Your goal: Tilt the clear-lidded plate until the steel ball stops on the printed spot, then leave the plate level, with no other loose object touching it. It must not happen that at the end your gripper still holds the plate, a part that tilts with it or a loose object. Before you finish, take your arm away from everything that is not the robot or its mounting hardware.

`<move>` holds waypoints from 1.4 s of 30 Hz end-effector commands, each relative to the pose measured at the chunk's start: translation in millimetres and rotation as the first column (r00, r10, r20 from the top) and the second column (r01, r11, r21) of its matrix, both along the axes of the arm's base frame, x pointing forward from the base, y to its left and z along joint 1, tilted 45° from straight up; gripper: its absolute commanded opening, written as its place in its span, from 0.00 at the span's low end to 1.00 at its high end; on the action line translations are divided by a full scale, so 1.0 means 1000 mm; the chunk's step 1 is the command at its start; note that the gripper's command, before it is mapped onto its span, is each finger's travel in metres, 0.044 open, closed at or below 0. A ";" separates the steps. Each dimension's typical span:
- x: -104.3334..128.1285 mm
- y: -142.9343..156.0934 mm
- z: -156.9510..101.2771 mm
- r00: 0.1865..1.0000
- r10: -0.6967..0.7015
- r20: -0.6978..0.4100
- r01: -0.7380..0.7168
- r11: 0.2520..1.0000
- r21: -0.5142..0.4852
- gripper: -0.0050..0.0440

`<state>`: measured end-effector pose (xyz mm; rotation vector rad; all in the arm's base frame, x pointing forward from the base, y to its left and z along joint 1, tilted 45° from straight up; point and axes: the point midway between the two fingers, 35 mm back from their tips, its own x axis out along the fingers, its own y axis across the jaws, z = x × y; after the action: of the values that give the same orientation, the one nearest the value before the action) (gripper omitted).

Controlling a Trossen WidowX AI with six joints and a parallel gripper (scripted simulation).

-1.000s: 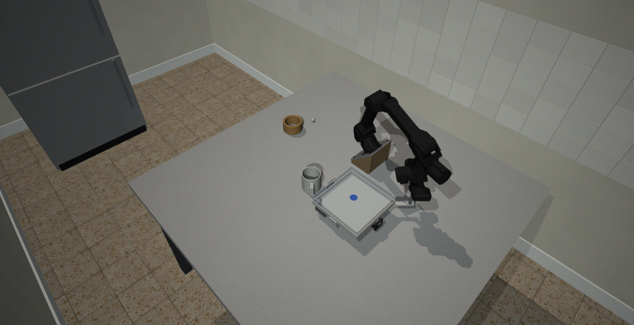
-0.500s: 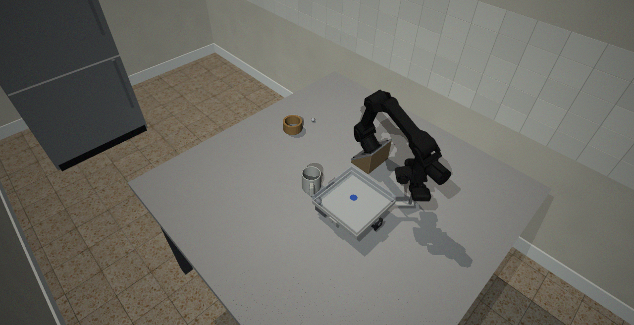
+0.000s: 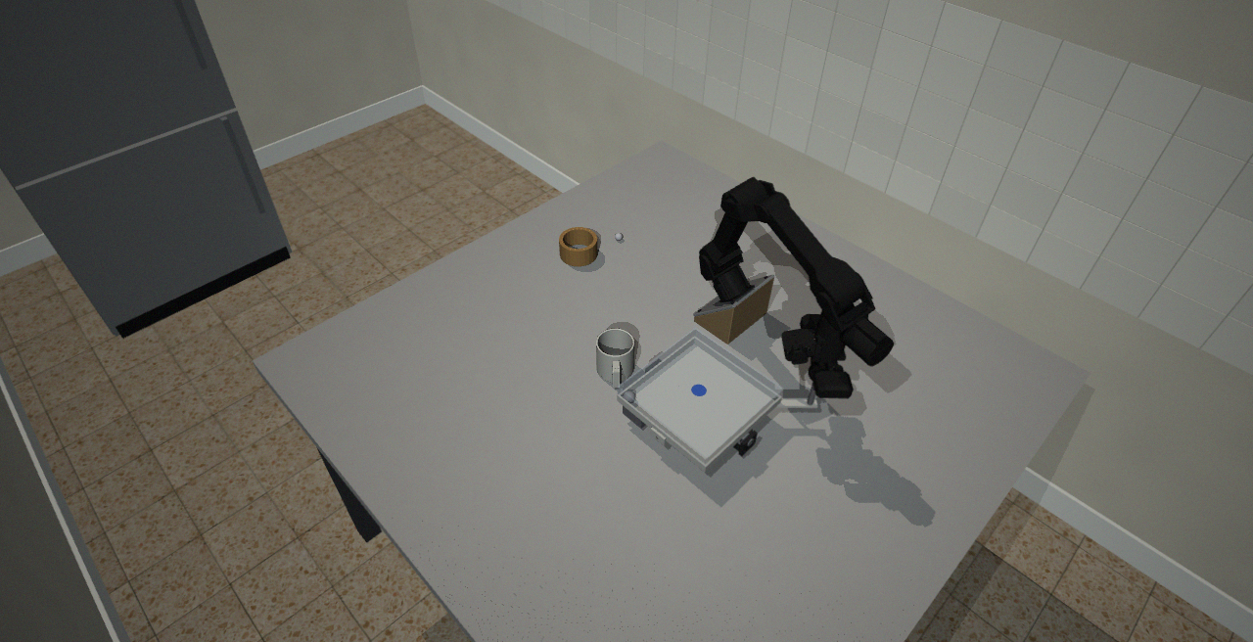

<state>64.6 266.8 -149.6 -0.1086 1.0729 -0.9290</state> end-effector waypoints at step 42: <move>0.001 0.001 0.006 1.000 -0.001 -0.007 0.001 1.000 0.003 0.41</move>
<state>65.4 268.3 -147.8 -0.1093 1.0770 -0.9337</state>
